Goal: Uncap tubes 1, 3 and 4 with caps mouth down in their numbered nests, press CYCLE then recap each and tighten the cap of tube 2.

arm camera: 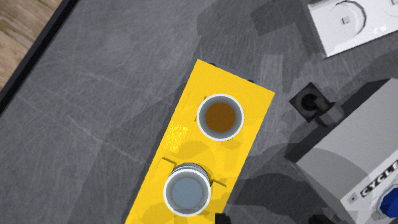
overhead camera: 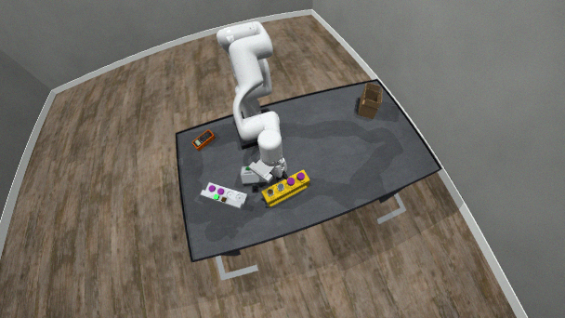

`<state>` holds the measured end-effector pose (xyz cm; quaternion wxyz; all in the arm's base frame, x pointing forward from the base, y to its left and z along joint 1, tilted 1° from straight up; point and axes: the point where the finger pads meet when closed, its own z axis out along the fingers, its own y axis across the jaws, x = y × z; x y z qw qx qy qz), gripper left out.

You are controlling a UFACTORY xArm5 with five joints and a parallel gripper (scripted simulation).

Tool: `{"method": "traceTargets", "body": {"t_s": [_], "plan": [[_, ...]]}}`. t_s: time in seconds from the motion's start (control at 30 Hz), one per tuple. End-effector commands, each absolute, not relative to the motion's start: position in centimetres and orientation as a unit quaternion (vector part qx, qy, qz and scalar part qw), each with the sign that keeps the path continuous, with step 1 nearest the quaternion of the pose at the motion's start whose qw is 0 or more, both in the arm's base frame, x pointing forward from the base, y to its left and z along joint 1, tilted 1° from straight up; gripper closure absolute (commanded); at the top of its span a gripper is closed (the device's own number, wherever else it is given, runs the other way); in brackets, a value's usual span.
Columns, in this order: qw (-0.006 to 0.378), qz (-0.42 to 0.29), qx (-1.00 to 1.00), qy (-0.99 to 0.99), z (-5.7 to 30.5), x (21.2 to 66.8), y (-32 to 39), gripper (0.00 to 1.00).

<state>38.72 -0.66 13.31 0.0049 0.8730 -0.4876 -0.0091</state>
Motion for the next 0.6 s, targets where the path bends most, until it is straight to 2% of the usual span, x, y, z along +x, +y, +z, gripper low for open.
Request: {"method": "traceTargets", "body": {"t_s": [0.0, 0.57], "plan": [[0.0, -0.006, 0.932, -0.361, 13.5, 38.2, -3.1, 0.54], [0.0, -0.006, 0.949, -0.317, 13.5, 35.3, -14.1, 0.54]]}}
